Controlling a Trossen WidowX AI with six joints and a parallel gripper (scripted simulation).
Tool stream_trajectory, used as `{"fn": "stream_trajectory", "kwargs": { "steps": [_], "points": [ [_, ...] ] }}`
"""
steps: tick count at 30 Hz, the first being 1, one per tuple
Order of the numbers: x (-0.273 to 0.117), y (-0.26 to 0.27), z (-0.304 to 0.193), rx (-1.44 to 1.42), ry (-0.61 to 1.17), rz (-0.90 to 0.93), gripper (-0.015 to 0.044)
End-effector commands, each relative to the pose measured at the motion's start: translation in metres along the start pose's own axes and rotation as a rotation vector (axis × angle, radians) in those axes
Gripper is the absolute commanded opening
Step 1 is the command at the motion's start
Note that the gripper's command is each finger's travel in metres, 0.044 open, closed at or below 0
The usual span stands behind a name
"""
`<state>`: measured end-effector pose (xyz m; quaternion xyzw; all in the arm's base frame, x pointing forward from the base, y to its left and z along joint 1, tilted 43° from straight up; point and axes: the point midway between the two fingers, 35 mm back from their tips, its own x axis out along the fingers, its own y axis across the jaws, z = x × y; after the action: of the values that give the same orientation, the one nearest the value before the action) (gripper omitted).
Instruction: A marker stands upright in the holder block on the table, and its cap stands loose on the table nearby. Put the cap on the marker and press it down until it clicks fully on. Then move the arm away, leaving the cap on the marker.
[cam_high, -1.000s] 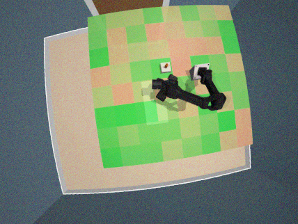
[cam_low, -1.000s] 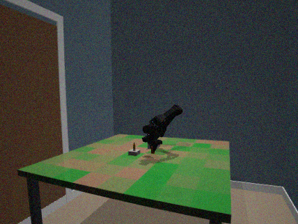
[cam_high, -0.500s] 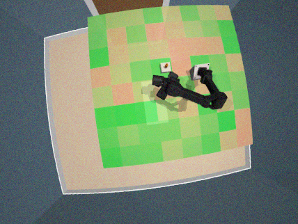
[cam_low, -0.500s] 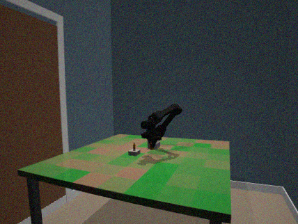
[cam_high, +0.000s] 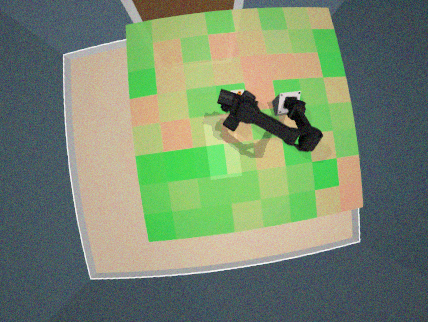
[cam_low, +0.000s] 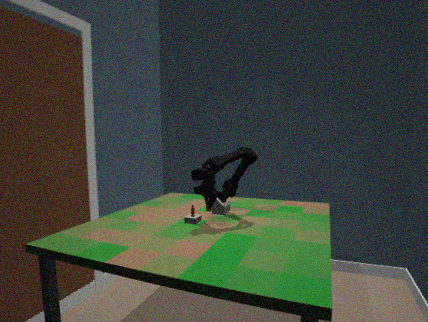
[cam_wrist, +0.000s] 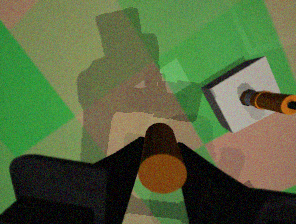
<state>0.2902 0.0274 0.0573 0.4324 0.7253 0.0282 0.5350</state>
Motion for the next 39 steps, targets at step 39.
{"fn": "stream_trajectory", "kwargs": {
  "steps": [39],
  "points": [
    [-0.025,-0.112,0.051,-0.029,0.027,-0.006,0.0]
  ]
}}
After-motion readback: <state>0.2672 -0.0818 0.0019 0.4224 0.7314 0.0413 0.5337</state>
